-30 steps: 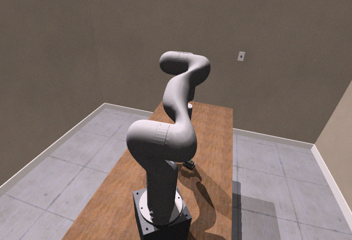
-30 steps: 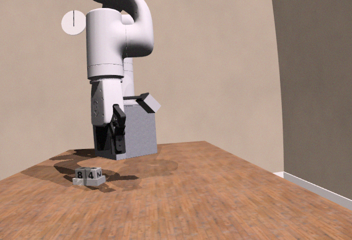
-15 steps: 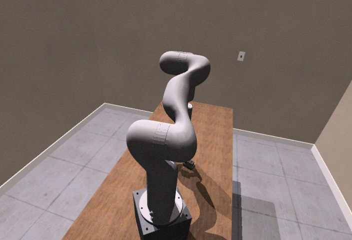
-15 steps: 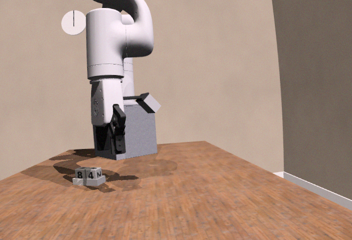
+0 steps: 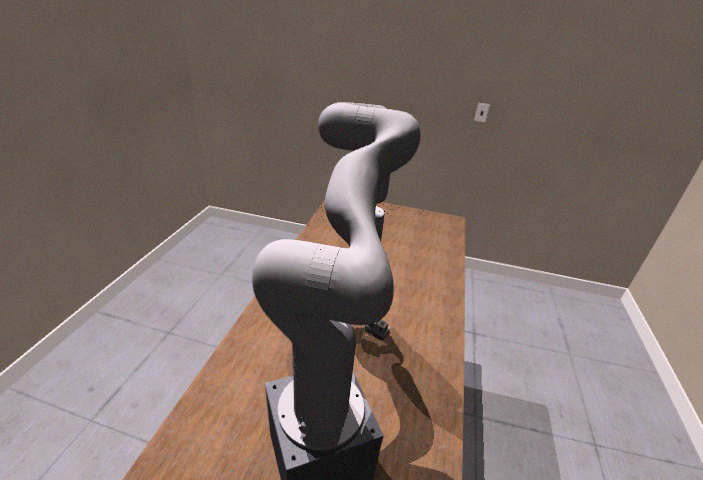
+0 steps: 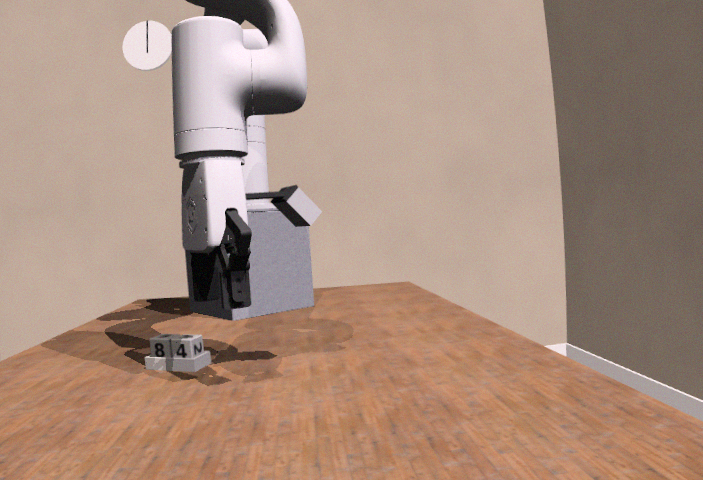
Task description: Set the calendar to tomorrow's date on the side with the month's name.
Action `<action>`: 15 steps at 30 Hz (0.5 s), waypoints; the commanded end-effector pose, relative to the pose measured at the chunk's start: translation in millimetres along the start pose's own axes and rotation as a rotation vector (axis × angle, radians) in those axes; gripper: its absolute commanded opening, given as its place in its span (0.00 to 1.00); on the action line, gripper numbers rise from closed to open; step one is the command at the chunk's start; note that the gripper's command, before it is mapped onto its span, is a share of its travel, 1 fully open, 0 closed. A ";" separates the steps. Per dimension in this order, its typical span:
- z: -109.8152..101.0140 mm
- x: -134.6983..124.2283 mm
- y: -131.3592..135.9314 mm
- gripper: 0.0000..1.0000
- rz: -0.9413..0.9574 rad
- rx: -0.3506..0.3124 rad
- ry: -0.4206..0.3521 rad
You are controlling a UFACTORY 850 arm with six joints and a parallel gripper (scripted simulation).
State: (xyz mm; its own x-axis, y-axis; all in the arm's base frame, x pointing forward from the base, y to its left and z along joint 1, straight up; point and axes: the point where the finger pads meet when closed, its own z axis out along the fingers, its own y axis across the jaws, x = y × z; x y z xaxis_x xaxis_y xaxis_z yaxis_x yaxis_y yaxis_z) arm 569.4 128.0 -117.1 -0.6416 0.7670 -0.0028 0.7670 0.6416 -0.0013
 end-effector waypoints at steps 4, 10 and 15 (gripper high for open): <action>-0.8 -0.8 0.7 1.00 0.025 -0.002 -0.001; -0.8 -2.7 -0.9 1.00 0.172 -0.002 -0.001; -0.8 -20.5 -15.4 1.00 0.262 -0.002 -0.001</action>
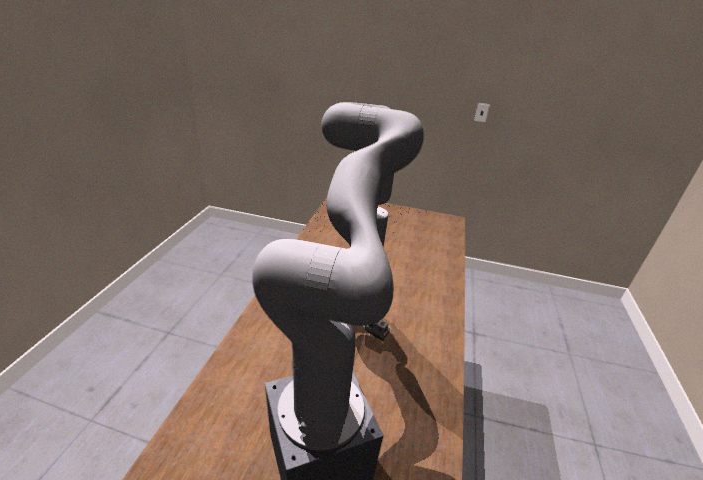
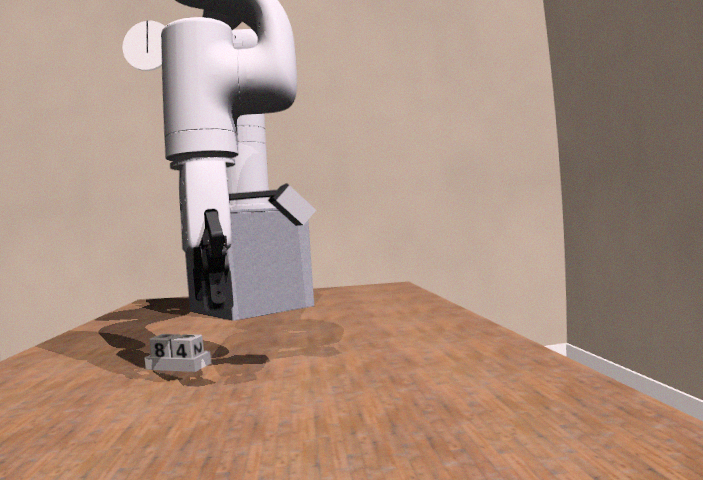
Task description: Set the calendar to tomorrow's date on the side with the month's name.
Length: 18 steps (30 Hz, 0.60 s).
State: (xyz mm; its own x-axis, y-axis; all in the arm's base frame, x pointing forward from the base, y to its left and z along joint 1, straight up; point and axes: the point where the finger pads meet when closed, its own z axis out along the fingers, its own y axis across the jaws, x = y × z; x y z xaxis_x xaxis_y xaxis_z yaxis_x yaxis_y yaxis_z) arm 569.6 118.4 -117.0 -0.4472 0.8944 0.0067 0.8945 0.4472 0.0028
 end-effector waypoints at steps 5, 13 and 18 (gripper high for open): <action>-0.9 -16.2 -6.8 1.00 0.081 0.001 -0.010; -1.1 -26.4 -11.8 1.00 0.291 0.000 -0.010; -1.2 -39.4 -18.1 1.00 0.299 0.000 -0.010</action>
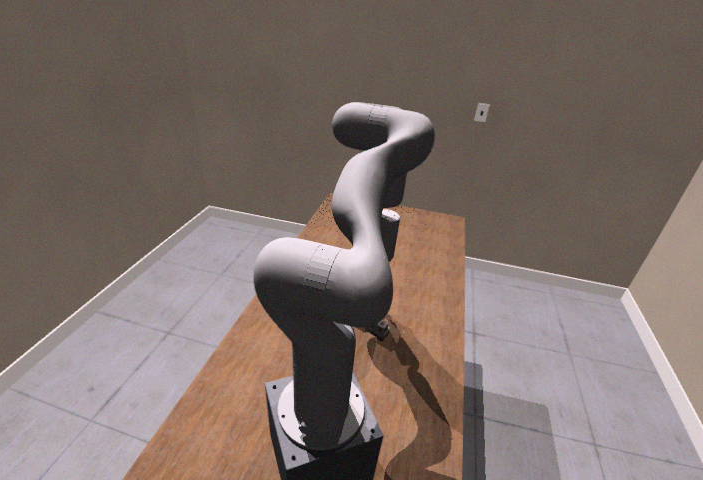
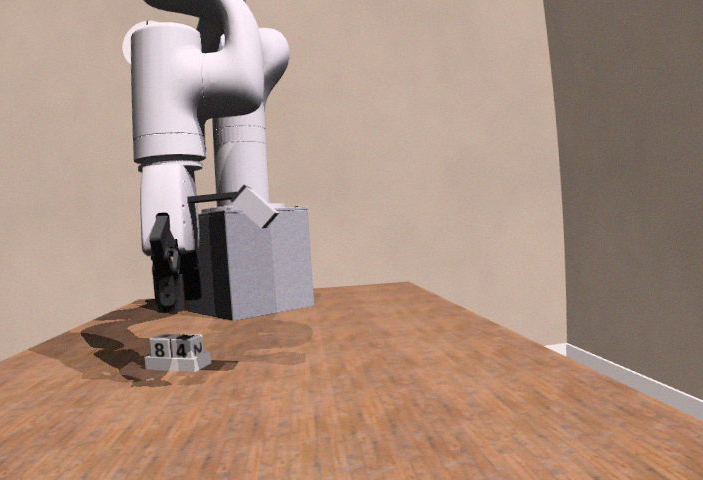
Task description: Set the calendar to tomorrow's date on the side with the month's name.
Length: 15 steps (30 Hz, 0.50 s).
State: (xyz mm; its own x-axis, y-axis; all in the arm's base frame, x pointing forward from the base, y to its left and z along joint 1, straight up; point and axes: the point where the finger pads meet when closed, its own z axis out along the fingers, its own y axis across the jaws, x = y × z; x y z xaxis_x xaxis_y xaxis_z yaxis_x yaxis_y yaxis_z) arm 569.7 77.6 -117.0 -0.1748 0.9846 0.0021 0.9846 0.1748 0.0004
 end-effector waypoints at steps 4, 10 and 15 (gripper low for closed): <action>-0.9 -4.7 0.5 1.00 0.132 -0.002 -0.005; -0.9 -14.8 -1.2 1.00 0.264 -0.002 -0.005; -1.0 -28.9 -3.5 1.00 0.273 -0.002 -0.005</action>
State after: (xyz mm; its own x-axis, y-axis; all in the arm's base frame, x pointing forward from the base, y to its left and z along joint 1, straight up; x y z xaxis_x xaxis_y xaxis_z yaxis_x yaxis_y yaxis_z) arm 570.0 51.1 -116.9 0.0879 0.9961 0.0023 0.9961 -0.0879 0.0002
